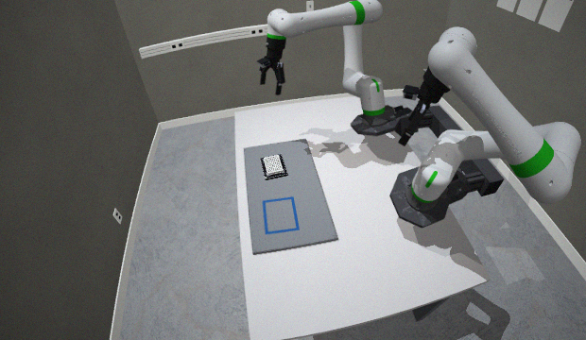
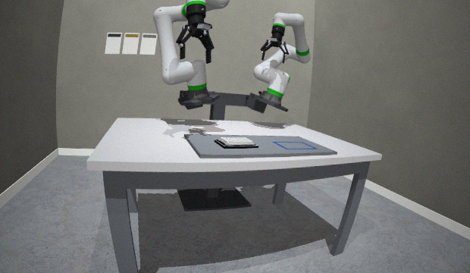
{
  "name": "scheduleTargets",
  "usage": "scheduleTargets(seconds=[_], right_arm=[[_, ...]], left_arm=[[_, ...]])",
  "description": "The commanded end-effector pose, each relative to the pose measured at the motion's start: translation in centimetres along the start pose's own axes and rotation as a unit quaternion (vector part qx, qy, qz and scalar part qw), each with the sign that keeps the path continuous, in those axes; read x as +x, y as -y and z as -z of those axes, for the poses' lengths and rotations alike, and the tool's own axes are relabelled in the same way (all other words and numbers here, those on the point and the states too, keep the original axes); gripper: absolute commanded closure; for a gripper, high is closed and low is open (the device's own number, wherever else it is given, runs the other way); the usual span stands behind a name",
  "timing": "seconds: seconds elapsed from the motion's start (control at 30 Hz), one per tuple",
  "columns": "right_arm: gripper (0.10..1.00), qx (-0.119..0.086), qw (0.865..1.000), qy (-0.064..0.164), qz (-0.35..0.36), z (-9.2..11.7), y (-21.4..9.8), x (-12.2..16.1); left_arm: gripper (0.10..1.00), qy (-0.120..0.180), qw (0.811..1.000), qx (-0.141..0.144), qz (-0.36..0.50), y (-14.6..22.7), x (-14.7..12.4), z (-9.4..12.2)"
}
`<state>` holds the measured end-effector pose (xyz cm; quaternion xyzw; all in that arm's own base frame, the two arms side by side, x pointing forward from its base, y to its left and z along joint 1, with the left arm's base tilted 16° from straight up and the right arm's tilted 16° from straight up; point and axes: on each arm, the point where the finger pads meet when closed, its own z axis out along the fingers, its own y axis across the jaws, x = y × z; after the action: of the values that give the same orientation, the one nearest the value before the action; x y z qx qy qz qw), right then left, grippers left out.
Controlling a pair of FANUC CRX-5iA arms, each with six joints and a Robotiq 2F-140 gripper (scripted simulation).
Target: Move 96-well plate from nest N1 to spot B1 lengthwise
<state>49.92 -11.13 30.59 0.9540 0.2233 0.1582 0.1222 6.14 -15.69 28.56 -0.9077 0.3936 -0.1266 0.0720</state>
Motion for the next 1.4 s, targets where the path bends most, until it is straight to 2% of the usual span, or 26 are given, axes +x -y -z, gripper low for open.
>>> scheduleTargets(seconds=[0.0, 0.9, 1.37], right_arm=[[0.098, 0.0, 1.0, -0.001, 0.0, 0.07, -0.03, 0.04], [0.098, 0.0, 1.0, -0.001, 0.0, 0.07, -0.03, 0.04], [0.098, 0.0, 1.0, -0.001, 0.0, 0.07, -0.03, 0.04]], left_arm=[[0.098, 0.0, 1.0, -0.002, -0.001, -0.09, -0.14, 0.06], [0.098, 0.001, 1.0, -0.004, -0.001, -0.19, -0.46, 0.07], [0.098, 0.008, 1.0, 0.001, 0.029, 0.73, -0.11, -0.21]])
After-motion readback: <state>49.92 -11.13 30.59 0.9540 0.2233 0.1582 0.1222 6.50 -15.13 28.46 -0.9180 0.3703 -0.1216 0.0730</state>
